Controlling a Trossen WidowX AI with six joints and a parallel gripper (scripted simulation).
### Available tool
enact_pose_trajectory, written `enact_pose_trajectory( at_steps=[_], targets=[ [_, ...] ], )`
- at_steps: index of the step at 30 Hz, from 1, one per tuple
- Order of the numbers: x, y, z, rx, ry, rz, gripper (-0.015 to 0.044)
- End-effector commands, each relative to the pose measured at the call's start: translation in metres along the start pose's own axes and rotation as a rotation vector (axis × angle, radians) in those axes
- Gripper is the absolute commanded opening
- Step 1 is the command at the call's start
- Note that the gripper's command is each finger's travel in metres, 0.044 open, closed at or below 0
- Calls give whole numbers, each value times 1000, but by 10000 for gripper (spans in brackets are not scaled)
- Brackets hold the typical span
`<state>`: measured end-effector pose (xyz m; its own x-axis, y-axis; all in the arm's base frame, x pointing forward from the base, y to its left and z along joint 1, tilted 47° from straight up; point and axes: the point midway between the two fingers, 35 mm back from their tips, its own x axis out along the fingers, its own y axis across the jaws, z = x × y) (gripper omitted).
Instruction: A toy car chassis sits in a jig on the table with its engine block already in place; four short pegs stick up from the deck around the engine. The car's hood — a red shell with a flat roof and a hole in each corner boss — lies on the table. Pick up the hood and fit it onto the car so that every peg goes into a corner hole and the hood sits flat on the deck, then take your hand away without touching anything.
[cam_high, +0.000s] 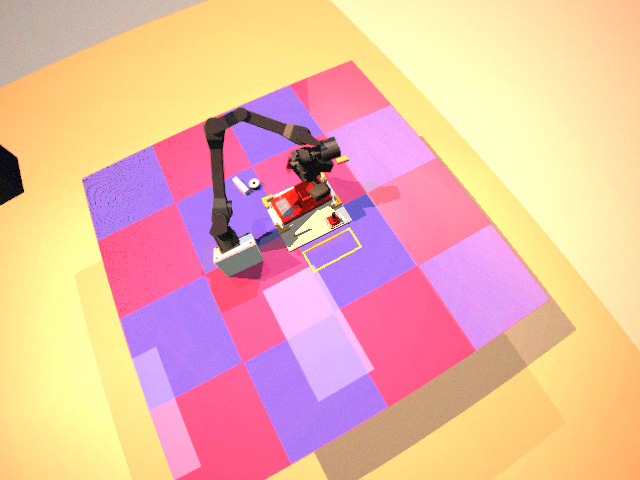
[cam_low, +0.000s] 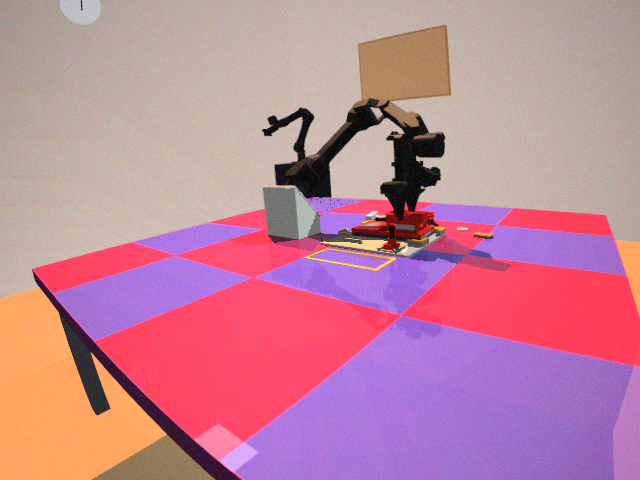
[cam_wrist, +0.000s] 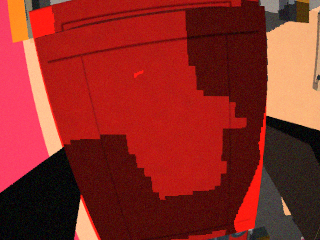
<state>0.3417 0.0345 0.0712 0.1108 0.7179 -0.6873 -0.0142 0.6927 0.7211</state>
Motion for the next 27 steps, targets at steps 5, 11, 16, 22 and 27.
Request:
enact_pose_trajectory(
  at_steps=[5,11,16,22,27],
  targets=[
    [4,0,0,8,0,3,0],
    [6,0,0,8,0,3,0],
    [6,0,0,8,0,3,0],
    [4,0,0,7,0,3,0],
    [2,0,0,7,0,2,0]
  ],
)
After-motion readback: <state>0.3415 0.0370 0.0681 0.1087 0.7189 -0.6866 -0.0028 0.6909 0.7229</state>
